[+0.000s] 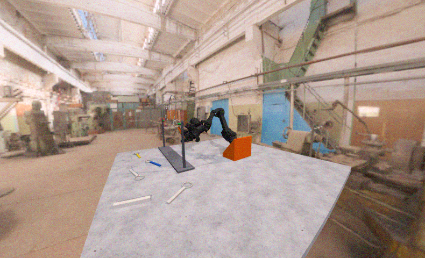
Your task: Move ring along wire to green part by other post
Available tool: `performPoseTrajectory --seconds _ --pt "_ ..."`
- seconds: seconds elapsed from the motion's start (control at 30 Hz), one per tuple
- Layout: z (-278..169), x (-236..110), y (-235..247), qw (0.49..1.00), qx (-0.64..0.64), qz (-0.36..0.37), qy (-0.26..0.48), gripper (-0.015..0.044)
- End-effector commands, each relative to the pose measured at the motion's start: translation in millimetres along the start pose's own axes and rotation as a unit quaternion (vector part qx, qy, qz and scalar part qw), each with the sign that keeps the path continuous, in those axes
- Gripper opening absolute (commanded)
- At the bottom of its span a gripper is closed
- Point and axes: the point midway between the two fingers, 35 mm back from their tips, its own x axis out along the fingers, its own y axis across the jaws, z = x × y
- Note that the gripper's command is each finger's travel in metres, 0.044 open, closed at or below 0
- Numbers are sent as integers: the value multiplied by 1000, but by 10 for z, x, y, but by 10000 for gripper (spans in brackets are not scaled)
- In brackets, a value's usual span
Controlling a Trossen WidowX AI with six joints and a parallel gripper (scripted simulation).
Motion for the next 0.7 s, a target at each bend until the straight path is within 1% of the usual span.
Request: performPoseTrajectory --seconds 0.0,0.67 --pt "7 6 103 1000 17 11 -4 -150" --pt "22 29 351 999 36 19 -8 -150"
